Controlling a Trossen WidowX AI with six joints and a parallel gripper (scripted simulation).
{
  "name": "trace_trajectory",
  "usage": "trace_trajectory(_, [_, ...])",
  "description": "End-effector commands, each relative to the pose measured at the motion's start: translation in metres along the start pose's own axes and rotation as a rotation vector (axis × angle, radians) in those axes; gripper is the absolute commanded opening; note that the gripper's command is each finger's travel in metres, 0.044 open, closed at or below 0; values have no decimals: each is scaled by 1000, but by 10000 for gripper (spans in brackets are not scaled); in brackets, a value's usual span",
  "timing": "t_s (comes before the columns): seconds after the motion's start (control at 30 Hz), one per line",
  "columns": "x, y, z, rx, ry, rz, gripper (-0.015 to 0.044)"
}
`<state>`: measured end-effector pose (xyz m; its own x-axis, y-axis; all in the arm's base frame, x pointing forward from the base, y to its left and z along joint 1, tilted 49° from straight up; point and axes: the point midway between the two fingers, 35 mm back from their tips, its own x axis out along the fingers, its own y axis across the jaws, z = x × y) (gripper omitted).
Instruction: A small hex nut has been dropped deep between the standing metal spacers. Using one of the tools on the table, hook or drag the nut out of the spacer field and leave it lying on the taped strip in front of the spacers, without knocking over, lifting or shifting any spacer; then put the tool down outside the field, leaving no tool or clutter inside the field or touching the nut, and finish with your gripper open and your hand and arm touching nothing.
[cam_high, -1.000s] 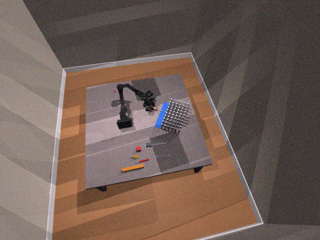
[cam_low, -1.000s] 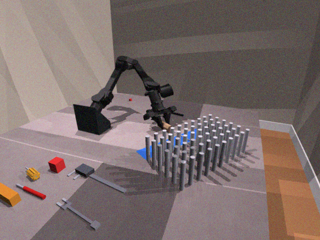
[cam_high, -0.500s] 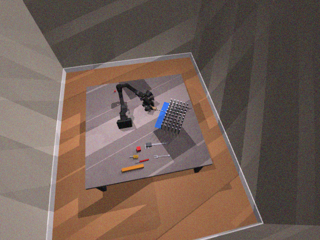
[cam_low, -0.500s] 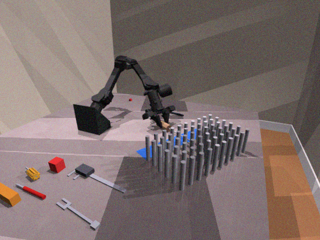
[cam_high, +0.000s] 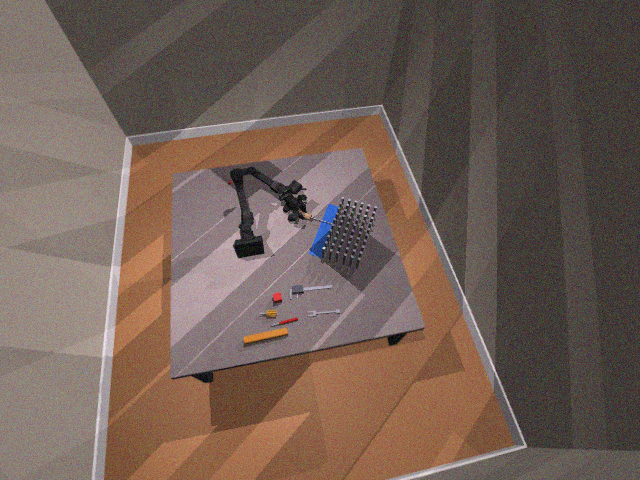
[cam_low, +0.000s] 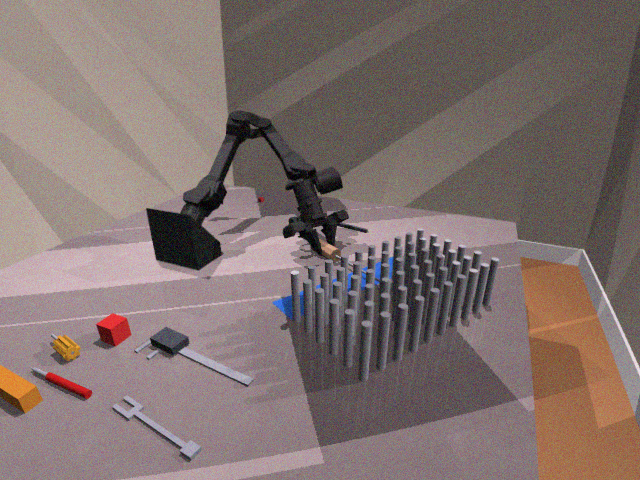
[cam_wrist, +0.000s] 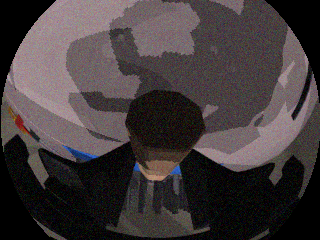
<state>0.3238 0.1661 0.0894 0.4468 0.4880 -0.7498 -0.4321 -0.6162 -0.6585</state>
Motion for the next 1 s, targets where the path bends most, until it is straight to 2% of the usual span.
trace_trajectory(0.0, [-2,1,2,6,6,4,0])
trace_trajectory(0.97, [-12,1,17,6,6,4,0])
